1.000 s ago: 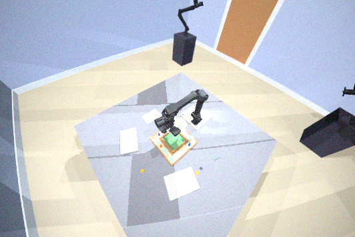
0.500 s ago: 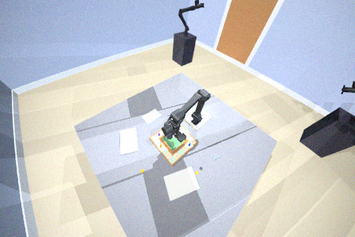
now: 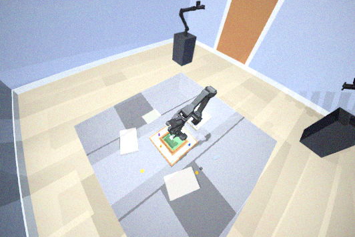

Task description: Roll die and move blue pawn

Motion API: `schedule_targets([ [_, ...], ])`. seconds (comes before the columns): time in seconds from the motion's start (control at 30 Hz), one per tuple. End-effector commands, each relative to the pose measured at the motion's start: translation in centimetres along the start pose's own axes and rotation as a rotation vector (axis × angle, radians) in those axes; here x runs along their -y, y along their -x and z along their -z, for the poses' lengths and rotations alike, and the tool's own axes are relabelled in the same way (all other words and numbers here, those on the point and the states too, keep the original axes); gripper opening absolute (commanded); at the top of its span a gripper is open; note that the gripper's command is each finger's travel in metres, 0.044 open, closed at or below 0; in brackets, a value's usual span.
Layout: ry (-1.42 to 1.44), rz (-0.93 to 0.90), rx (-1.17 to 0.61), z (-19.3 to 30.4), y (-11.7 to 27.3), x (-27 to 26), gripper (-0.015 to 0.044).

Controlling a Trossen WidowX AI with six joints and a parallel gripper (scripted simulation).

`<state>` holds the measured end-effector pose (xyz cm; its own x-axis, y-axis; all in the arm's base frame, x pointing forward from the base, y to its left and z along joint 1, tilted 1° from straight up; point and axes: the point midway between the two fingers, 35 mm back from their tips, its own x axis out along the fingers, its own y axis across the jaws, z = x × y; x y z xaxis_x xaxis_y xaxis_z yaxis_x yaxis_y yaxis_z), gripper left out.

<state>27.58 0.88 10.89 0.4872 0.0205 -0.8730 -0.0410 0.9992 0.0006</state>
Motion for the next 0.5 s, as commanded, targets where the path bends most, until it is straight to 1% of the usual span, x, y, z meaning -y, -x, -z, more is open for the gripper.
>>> schedule_targets([
  [0.0, -0.001, -0.002, 0.159, -0.1, 0.1, 0.0, 0.0000],
  [0.23, 0.001, 0.001, 0.374, 0.0, 0.0, 0.0, 0.0000],
  [0.37, 0.001, 0.001, 0.379, 0.2, -0.2, 0.0, 0.0000],
  [0.47, 0.001, 0.001, 0.379, 0.2, 1.0, -0.1, 0.0000],
])
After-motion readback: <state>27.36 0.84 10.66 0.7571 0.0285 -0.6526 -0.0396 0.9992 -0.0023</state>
